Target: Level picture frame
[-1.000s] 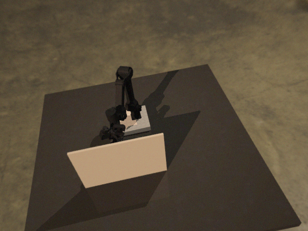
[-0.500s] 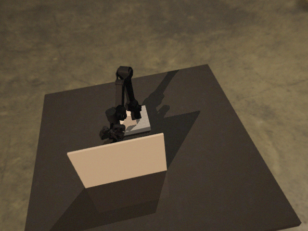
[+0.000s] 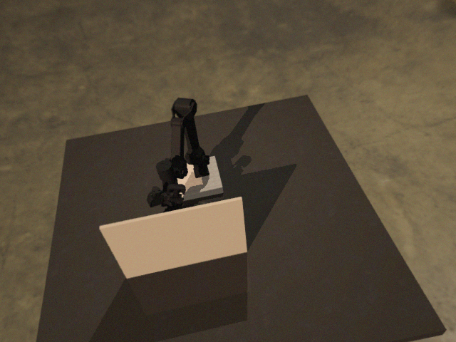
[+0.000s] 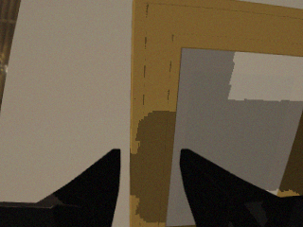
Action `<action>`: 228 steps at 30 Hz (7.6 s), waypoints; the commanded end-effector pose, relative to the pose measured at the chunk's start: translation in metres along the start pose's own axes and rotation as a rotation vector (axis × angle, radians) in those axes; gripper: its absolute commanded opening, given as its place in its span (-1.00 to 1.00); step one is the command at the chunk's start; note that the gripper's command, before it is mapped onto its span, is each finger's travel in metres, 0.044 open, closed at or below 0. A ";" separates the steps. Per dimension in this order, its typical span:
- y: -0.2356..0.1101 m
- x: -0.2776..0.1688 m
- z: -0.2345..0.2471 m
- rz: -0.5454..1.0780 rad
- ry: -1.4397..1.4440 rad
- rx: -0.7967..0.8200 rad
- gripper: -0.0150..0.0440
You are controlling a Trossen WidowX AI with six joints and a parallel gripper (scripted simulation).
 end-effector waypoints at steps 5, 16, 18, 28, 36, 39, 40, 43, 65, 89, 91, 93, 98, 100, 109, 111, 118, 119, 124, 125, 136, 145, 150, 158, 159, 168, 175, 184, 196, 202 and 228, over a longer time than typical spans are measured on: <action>0.000 0.000 0.000 -0.004 0.005 -0.002 -0.26; 0.000 0.000 0.000 -0.004 0.005 -0.002 -0.49; 0.000 0.000 0.000 -0.004 0.005 -0.002 -0.49; 0.000 0.000 0.003 -0.004 0.005 -0.002 -0.49; 0.000 0.001 0.005 -0.004 0.005 -0.002 -0.49; 0.000 0.001 0.005 -0.004 0.005 -0.002 -0.49; 0.000 0.001 0.005 -0.004 0.005 -0.002 -0.49; 0.000 0.001 0.006 -0.004 0.005 -0.002 -0.49; 0.000 0.001 0.008 -0.004 0.005 -0.002 -0.49; 0.000 0.003 0.008 -0.004 0.005 -0.002 -0.49; 0.000 0.003 0.008 -0.004 0.005 -0.002 -0.49; 0.000 0.003 0.008 -0.004 0.005 -0.002 -0.49; 0.000 0.004 0.008 -0.004 0.005 -0.002 -0.49; 0.000 0.004 0.008 -0.004 0.005 -0.002 -0.49; 0.000 0.007 0.008 -0.004 0.005 -0.002 -0.49; 0.000 0.008 0.008 -0.004 0.005 -0.002 -0.49; 0.000 0.009 0.007 -0.004 0.005 -0.002 -0.49; 0.000 0.009 0.007 -0.004 0.005 -0.002 -0.49; 0.000 0.009 0.007 -0.004 0.005 -0.002 -0.49; 0.000 0.009 0.007 -0.004 0.005 -0.002 -0.49; 0.000 0.008 0.007 -0.004 0.005 -0.002 -0.49; 0.000 0.007 0.005 -0.004 0.005 -0.002 -0.49; 0.000 0.007 0.004 -0.004 0.005 -0.002 -0.49; 0.000 0.007 0.001 -0.004 0.005 -0.002 -0.49; 0.000 0.007 0.001 -0.004 0.005 -0.002 -0.49; 0.000 0.007 0.000 -0.008 0.000 -0.003 -0.49; 0.000 0.007 0.000 -0.008 0.005 -0.002 -0.49; 0.000 0.007 0.000 -0.008 0.016 -0.002 -0.49; 0.000 0.007 -0.001 -0.008 0.114 -0.002 -0.49; 0.000 0.007 -0.001 -0.008 0.146 -0.002 -0.49; 0.000 0.007 -0.003 -0.008 0.282 -0.002 -0.49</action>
Point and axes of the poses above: the point midway between the two fingers, 35 mm back from their tips, its own y axis out along the fingers, its own z axis across the jaws, x = y × z, the point moved 8 cm from there along -y, back along the fingers, and after that the axes turned 13 degrees about -y, right-handed, at the moved point
